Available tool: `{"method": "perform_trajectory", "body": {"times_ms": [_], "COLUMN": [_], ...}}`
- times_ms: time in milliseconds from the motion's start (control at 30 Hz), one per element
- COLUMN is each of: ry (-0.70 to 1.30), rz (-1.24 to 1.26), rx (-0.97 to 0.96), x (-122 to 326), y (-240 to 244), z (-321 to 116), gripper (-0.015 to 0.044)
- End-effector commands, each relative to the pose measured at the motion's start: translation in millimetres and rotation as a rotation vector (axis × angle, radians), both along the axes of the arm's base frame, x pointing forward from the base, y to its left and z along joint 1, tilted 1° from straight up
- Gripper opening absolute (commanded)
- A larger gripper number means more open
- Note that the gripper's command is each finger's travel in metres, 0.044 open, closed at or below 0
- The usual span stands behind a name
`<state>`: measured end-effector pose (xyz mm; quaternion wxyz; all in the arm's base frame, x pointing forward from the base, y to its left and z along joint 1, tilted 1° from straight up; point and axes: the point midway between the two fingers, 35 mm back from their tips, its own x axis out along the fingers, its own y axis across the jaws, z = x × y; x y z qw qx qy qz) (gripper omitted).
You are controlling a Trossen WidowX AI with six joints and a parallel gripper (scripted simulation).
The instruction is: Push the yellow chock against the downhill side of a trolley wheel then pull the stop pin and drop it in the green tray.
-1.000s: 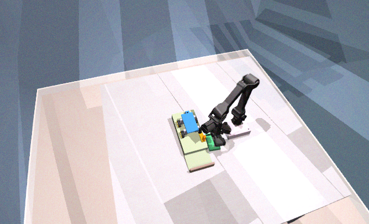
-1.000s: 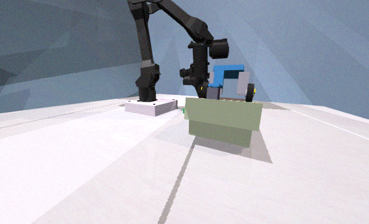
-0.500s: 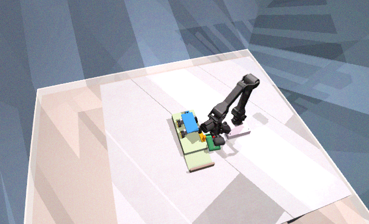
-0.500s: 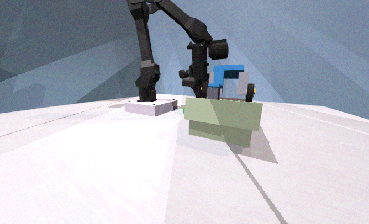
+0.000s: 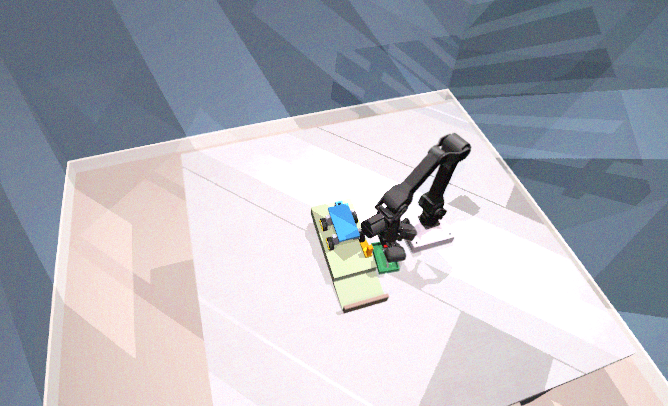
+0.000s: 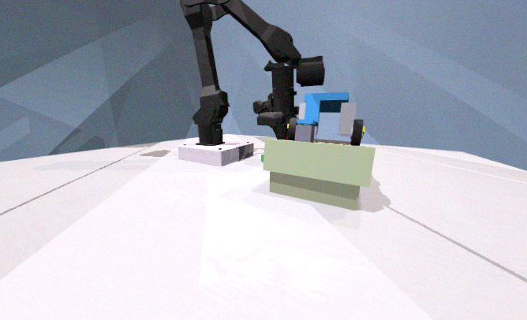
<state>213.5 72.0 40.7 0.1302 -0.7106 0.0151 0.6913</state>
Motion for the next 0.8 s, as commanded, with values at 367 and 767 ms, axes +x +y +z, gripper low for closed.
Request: {"method": "perform_trajectory", "body": {"times_ms": [367, 767], "ry": [-0.002, -0.002], "rz": [0.005, 0.005], "rx": [0.003, 0.003], "x": [-2.0, -3.5], "y": [-10.4, -18.2], "z": [-6.4, -12.3], "gripper": [0.0190, 0.0190]}}
